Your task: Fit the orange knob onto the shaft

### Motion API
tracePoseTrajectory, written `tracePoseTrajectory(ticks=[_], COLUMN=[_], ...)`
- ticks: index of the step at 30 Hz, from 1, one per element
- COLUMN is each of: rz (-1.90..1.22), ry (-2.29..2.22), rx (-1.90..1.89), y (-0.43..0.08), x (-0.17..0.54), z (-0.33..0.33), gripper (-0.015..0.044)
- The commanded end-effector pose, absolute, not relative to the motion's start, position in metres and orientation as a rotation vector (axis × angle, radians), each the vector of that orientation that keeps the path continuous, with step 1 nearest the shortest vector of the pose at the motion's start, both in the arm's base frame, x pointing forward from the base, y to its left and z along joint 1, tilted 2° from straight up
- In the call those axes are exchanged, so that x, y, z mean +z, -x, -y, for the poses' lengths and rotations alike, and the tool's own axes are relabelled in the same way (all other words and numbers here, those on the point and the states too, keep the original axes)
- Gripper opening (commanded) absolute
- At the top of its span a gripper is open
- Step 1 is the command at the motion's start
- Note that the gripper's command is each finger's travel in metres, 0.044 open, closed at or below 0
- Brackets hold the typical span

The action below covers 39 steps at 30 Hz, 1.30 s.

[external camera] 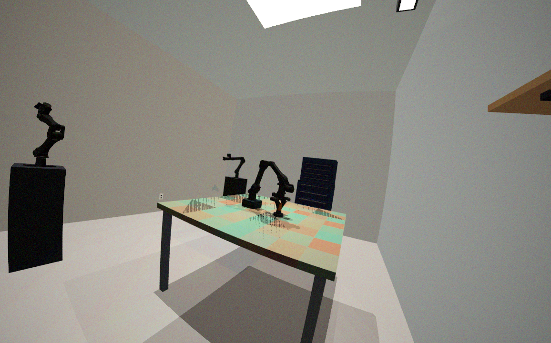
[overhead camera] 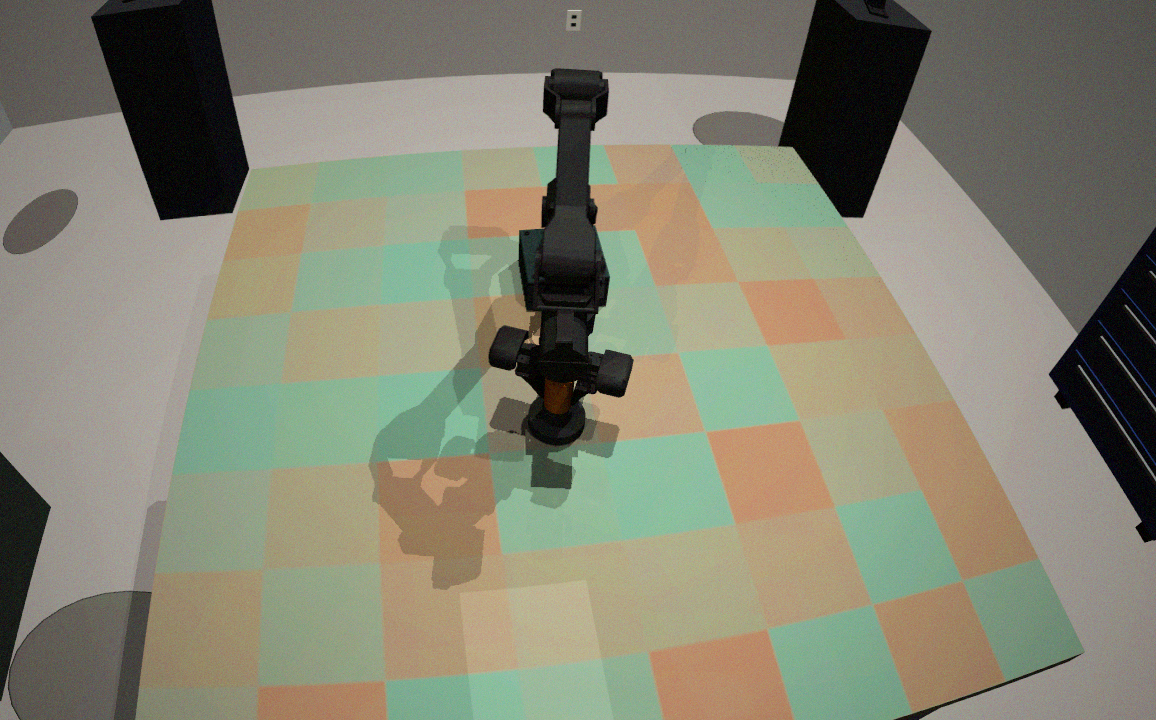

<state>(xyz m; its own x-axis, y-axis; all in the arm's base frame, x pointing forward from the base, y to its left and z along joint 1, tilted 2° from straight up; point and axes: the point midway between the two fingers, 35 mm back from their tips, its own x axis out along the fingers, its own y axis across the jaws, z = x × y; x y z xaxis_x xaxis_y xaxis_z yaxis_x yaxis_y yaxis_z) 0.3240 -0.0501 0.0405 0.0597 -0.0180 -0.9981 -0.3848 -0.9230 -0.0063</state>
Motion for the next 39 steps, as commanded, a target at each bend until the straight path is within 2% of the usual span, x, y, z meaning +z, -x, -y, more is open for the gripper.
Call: tracePoseTrajectory(ticks=[1,27,39], rz=[-0.394,-0.469,-0.406], ry=[2.079,2.027,2.071], rx=[1.964,1.912,1.956], y=[-0.3217,-0.3228,-0.3223], x=[0.0403,0.0358,0.0386], z=[0.0525,0.0530,0.0538], gripper=[0.0000,0.0000,0.0000])
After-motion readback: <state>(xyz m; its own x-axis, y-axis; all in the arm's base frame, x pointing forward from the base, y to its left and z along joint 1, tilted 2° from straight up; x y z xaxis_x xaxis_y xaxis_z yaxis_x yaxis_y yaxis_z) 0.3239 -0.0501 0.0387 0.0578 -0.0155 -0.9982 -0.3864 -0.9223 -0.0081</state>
